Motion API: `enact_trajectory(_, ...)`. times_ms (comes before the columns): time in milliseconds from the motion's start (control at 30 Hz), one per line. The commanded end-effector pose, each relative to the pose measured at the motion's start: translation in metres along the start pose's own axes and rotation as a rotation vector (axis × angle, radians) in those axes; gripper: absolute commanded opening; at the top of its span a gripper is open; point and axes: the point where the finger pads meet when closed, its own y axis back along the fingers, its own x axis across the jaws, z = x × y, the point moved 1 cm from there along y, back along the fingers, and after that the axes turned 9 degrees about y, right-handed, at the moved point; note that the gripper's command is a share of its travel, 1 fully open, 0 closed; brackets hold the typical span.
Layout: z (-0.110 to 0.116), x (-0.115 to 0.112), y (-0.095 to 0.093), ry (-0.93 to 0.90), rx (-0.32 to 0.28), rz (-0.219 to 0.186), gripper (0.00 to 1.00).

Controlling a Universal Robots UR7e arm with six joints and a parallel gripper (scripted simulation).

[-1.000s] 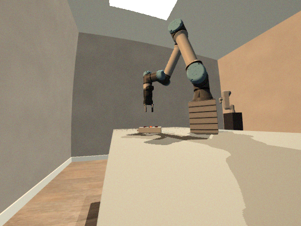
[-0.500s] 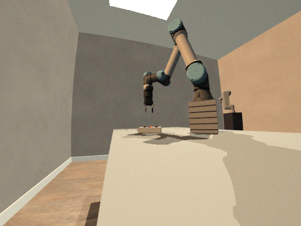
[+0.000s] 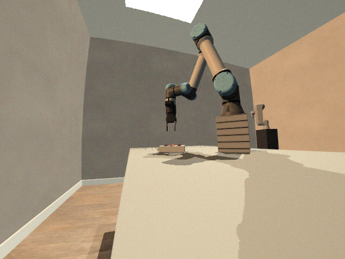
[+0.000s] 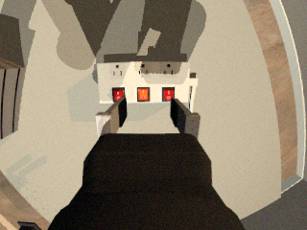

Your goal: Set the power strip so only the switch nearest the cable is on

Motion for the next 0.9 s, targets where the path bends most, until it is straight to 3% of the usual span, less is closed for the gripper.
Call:
enact_trajectory(0, -0.002, 0.001, -0.007, -0.215, -0.008, 0.001, 1.00)
enact_trajectory(867, 0.003, -0.007, -0.038, -1.205, -0.006, 0.005, 1.00)
